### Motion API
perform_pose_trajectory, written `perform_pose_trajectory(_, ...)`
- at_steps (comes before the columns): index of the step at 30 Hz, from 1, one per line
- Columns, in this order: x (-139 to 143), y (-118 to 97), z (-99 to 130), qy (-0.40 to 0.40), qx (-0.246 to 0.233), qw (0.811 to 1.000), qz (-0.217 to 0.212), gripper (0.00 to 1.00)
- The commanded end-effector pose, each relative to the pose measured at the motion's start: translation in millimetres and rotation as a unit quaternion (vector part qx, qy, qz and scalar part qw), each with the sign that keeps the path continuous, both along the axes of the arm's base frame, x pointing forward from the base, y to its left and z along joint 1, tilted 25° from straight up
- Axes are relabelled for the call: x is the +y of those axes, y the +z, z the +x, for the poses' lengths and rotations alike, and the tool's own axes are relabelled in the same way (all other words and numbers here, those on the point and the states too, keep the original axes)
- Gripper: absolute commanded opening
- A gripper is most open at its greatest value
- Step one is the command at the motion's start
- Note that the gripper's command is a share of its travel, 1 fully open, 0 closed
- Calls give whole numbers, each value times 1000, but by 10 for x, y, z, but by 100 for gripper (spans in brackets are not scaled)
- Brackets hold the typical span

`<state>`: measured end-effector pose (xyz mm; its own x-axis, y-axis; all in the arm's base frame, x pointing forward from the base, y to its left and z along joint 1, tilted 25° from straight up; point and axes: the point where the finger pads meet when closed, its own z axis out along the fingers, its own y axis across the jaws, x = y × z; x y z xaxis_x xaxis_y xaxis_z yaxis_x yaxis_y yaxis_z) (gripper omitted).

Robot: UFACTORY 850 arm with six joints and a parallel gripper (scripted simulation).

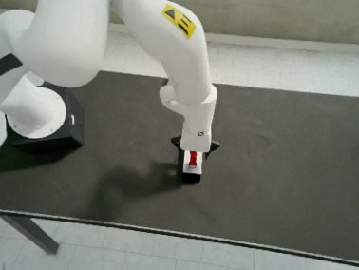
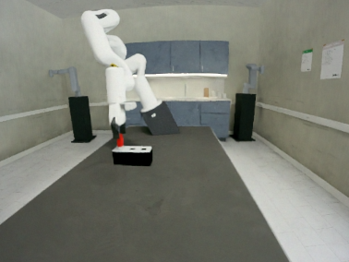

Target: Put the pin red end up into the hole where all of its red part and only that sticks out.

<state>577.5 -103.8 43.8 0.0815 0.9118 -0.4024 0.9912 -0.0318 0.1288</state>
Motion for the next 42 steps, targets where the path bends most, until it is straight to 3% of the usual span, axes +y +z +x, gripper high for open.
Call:
perform_pose_trajectory(1,6,16,6,0,-1,1000,0,100)
perform_pose_trajectory(7,6,16,6,0,-1,1000,0,100)
perform_pose_trajectory(8,54,122,-8,0,-1,1000,0,100)
perform_pose_trajectory(24,54,122,-8,0,-1,1000,0,100)
perform_pose_trajectory(25,111,247,-23,0,-1,1000,0,100)
perform_pose_trajectory(41,111,247,-23,0,-1,1000,0,100)
perform_pose_trajectory(42,318,706,-78,0,-2,1000,0,100)
